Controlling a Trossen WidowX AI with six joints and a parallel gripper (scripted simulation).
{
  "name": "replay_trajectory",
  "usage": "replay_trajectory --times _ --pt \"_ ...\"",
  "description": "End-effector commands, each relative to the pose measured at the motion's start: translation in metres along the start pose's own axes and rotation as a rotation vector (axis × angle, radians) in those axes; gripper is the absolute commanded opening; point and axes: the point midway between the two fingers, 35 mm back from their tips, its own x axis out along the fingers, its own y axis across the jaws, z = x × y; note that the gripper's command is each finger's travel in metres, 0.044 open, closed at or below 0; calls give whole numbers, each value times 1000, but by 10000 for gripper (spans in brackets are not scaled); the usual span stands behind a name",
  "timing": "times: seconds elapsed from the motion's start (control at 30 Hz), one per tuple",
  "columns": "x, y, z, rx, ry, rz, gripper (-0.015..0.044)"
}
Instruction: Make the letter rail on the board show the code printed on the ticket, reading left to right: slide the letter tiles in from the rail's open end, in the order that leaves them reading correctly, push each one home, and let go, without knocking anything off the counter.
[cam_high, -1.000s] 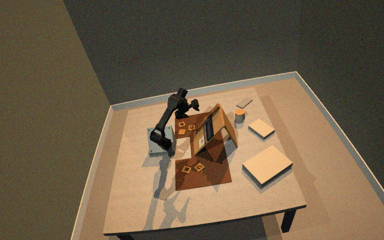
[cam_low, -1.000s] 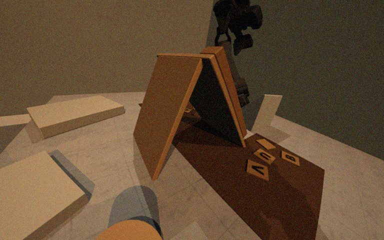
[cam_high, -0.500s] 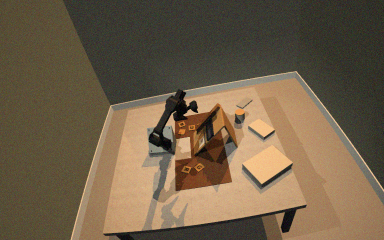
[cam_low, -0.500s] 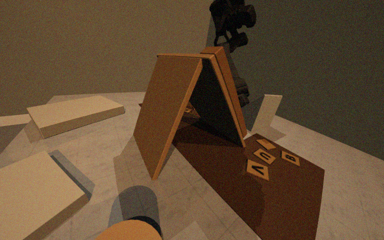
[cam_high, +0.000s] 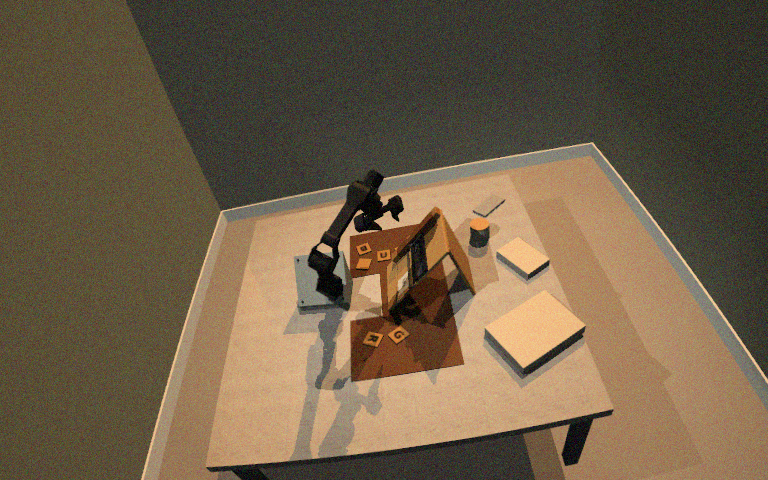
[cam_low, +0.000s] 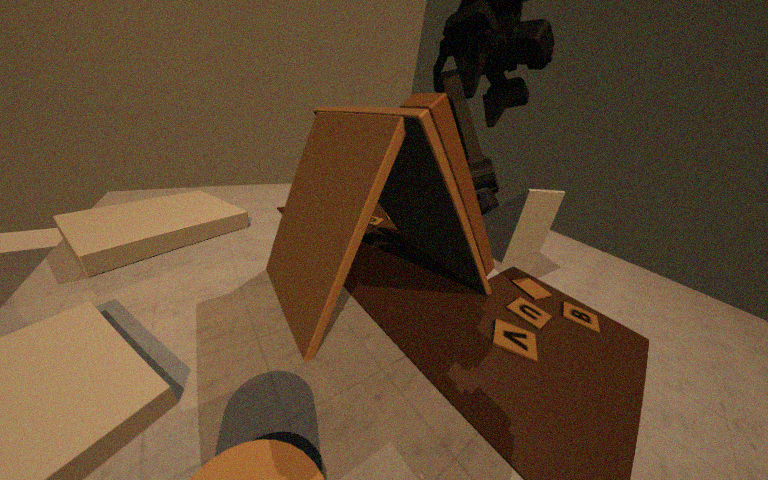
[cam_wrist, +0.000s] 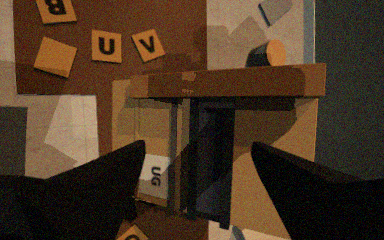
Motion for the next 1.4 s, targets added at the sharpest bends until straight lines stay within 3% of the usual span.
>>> replay_trajectory --times 0.0,0.43,0.73,0.97,1.37 --pt "55 20 37 -1 58 104 340" --pt "220 133 99 35 255 372 340" --pt "225 138 104 36 259 376 340" --pt "253 150 96 36 260 376 340" --pt "254 150 97 36 260 376 340"
